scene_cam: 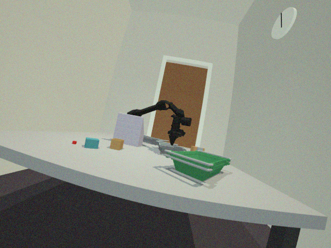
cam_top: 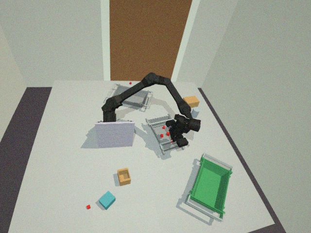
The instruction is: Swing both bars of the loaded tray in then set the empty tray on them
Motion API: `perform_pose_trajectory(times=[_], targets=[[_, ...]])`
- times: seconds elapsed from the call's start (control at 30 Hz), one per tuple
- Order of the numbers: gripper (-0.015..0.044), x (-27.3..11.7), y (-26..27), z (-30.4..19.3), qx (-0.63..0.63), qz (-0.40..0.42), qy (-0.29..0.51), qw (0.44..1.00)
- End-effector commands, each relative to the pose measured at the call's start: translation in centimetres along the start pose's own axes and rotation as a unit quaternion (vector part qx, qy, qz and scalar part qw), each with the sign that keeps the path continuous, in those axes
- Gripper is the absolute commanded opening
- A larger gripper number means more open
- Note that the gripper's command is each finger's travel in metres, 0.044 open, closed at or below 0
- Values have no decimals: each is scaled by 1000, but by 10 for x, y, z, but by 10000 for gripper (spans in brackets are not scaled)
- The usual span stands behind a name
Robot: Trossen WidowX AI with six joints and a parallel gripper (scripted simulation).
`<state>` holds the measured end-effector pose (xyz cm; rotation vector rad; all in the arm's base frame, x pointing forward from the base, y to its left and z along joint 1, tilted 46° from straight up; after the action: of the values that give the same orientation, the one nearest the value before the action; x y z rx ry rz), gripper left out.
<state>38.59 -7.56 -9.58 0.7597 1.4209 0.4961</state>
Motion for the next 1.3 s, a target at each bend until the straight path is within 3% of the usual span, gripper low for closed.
perform_pose_trajectory(times=[0.0, 0.8, 0.9, 1.27], targets=[[83, -26, -2, 5, -5, -6, -9, 1000], [83, -19, -5, 3, 2, -3, -10, 1000], [5, -19, -5, 3, 2, -3, -10, 1000], [0, -19, -5, 3, 2, -3, -10, 1000]])
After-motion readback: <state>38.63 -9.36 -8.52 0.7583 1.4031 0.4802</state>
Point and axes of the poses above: the point midway between the two fingers, 35 mm back from their tips, its own x axis out along the fingers, its own y axis across the jaws, z = x × y, the point moved 1 cm from there along -x, back along the fingers, and after that the axes turned 15 degrees about x, right-handed, at the moved point
